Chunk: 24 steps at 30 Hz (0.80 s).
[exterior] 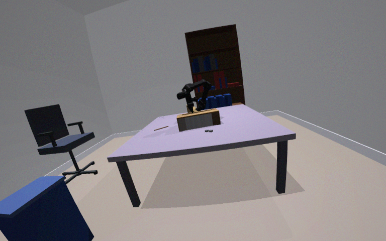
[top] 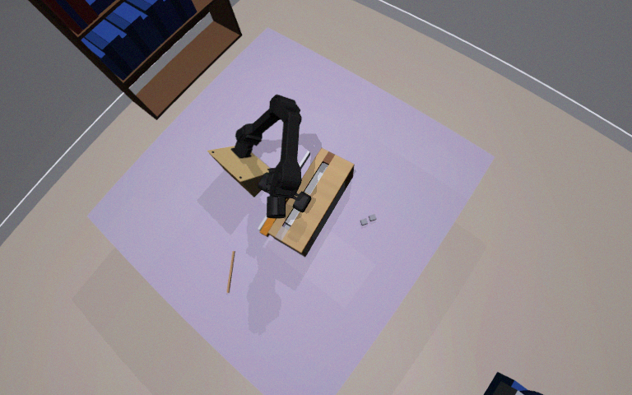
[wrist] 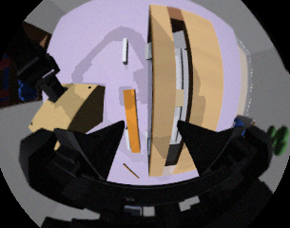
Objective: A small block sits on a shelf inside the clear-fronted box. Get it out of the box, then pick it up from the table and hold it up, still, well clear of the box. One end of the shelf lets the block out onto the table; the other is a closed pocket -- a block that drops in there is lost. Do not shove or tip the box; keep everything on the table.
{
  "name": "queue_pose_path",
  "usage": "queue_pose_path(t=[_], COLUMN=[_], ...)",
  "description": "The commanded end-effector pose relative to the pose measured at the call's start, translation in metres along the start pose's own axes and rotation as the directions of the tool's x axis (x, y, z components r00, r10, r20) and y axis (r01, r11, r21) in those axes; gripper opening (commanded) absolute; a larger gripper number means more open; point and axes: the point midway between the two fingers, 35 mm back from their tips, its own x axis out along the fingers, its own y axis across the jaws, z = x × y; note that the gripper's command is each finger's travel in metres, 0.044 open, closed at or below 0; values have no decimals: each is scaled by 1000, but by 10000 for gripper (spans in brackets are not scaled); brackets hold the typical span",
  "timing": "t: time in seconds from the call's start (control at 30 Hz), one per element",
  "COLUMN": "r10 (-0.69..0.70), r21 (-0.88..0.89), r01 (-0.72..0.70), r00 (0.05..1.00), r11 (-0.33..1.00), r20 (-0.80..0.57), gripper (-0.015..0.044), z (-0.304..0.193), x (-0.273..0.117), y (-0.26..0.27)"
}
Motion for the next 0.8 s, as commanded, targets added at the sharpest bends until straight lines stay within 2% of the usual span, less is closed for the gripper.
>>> queue_pose_path(t=[0.0, 0.77], r10=[-4, -1], r21=[6, 1], r01=[4, 1], r00=[1000, 1000], r11=[1000, 1000], r20=[5, 12], gripper=[400, 400], z=[0, -2], x=[7, 44], y=[0, 2])
